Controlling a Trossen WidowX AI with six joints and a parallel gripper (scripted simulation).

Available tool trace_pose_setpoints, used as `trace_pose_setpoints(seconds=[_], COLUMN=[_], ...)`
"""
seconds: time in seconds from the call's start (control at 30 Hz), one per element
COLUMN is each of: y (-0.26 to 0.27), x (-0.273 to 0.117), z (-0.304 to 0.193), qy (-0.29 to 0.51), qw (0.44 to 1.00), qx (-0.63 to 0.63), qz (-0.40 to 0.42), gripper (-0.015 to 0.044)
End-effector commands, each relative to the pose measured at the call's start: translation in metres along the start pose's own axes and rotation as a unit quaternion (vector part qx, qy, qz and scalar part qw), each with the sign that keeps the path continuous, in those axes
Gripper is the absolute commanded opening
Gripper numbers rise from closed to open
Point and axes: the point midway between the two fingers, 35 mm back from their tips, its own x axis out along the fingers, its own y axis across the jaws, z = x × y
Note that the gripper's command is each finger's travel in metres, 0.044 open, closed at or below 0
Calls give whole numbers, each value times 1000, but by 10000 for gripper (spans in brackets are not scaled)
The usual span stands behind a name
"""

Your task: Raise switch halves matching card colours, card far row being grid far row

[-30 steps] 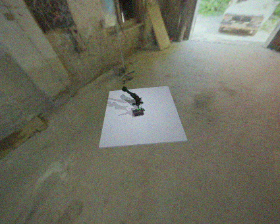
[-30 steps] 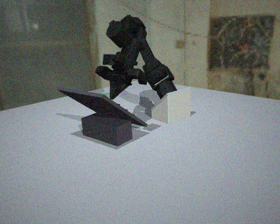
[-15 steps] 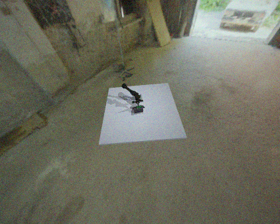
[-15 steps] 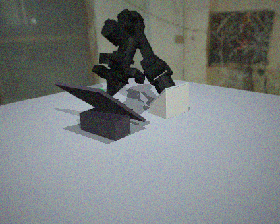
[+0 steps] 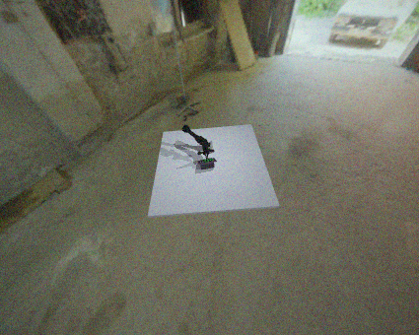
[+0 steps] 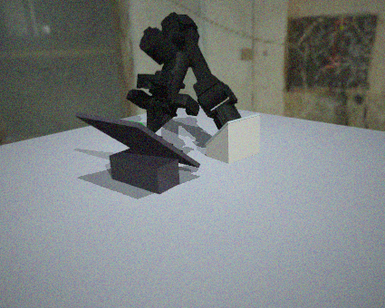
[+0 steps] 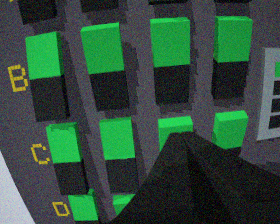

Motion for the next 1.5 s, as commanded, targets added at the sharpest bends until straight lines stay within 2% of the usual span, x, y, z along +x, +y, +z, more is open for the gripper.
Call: trace_pose_setpoints(seconds=[0.0,1.47], y=[1,1], x=[1,-1], z=[0,1], qy=[-1,-1], qw=[1000,1000], qx=[-2,0], qz=[3,1], gripper=[0,0])
